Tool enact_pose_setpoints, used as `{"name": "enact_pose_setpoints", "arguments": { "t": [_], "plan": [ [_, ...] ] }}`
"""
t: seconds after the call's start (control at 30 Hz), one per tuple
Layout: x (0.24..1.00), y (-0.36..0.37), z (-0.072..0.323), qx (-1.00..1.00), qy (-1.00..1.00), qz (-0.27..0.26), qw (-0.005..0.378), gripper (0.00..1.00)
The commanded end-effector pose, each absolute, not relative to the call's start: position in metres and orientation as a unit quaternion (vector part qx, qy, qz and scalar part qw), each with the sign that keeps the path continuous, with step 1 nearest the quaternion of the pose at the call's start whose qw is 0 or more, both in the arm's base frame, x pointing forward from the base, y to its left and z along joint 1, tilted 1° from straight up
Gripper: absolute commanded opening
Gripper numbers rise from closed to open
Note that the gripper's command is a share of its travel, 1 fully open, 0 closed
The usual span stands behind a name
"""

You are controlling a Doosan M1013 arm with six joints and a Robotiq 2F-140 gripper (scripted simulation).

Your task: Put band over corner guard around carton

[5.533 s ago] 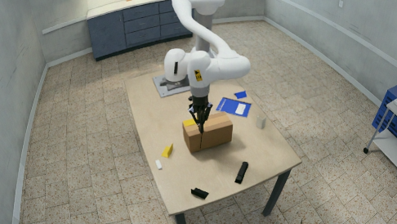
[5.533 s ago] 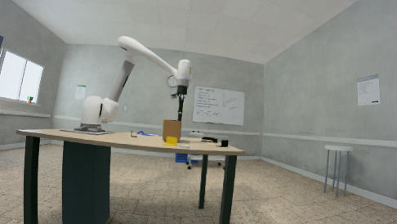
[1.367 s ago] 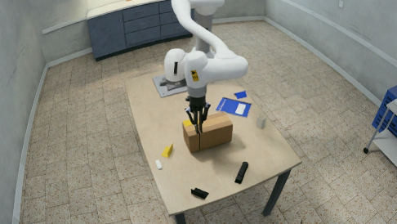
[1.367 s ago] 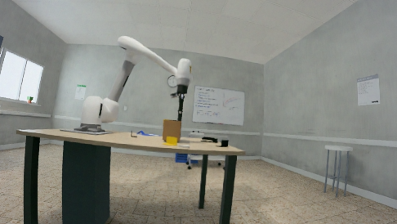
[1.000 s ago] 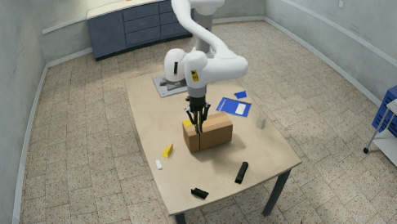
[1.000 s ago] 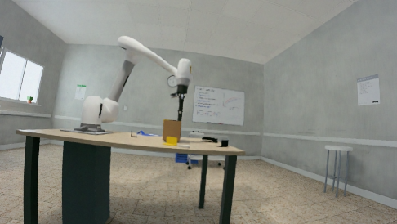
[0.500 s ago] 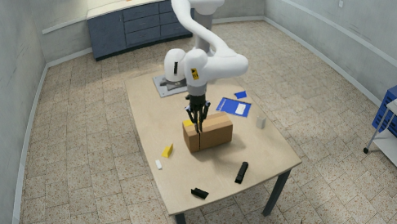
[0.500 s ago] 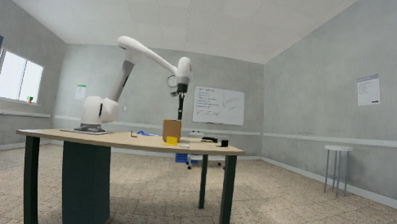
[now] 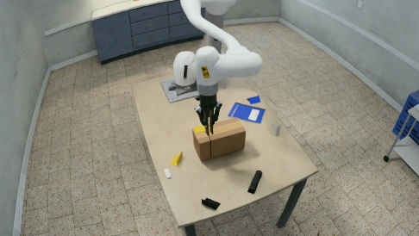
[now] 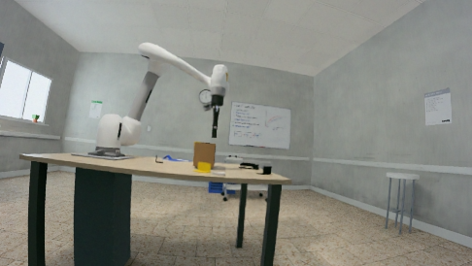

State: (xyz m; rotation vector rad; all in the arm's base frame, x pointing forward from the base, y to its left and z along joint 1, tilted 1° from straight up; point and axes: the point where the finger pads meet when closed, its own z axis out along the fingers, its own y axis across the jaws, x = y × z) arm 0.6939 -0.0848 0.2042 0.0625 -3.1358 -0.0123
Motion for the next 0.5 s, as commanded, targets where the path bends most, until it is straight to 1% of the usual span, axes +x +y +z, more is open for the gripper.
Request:
{"name": "enact_pose_setpoints", "arguments": {
  "t": [0.0, 0.47],
  "plan": [
    [0.694, -0.085, 0.211, 0.02, -1.0, -0.004, 0.002, 0.18],
    [0.694, -0.085, 0.236, 0.02, -1.0, -0.004, 0.002, 0.18]
  ]
}}
